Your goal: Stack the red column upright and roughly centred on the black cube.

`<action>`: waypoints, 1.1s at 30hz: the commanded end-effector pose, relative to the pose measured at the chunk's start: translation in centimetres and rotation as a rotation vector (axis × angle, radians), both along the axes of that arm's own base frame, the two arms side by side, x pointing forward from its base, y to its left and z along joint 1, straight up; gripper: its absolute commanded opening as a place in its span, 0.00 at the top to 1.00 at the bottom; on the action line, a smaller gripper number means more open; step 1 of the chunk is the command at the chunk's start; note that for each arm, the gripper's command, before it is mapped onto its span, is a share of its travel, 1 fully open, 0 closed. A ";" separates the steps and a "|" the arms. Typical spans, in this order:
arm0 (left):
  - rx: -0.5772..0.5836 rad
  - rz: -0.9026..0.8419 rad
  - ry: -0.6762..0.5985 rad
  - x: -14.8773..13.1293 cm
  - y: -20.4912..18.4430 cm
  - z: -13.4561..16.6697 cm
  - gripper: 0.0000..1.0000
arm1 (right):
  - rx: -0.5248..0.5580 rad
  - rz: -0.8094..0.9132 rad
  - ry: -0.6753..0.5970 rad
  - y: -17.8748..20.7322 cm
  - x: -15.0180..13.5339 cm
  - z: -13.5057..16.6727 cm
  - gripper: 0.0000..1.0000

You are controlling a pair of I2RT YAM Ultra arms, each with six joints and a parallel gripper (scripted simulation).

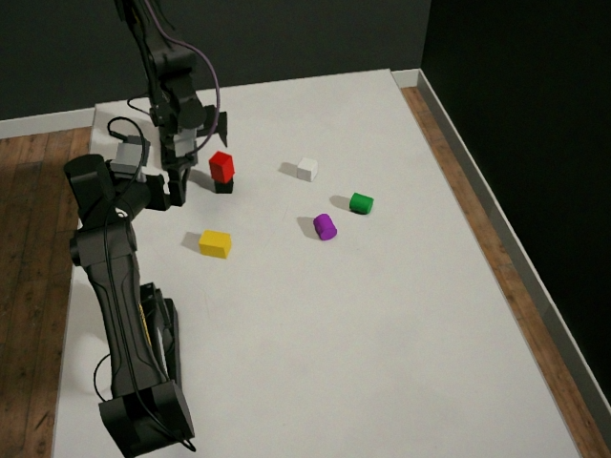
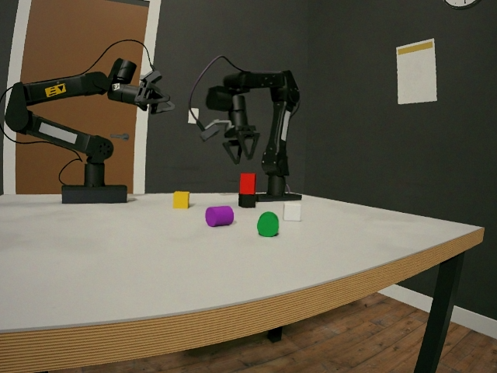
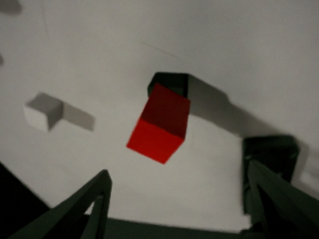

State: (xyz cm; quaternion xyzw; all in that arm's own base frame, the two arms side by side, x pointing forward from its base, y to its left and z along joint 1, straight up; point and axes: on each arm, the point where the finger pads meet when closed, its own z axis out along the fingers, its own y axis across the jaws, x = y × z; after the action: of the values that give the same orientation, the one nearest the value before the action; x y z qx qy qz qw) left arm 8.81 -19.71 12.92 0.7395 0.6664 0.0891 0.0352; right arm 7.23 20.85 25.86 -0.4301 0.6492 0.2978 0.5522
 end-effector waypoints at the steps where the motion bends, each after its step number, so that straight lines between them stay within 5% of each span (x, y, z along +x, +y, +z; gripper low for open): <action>1: -0.196 0.170 0.009 -0.1 -0.7 0.5 0.00 | 0.023 -0.003 0.003 -0.2 0.1 0.6 0.00; 19: -0.660 0.644 0.112 -0.1 2.1 1.1 0.00 | 0.023 -0.003 0.003 -0.2 0.1 0.6 0.00; 33: -0.727 0.699 0.105 0.0 3.2 0.9 0.00 | 0.023 -0.003 0.003 -0.2 0.1 0.6 0.00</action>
State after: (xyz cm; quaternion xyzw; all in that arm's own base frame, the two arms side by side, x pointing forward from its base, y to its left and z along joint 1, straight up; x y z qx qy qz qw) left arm 8.35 -16.09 12.96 0.4270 0.8654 -0.1650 0.2037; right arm 7.23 20.85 25.86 -0.4301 0.6492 0.2978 0.5522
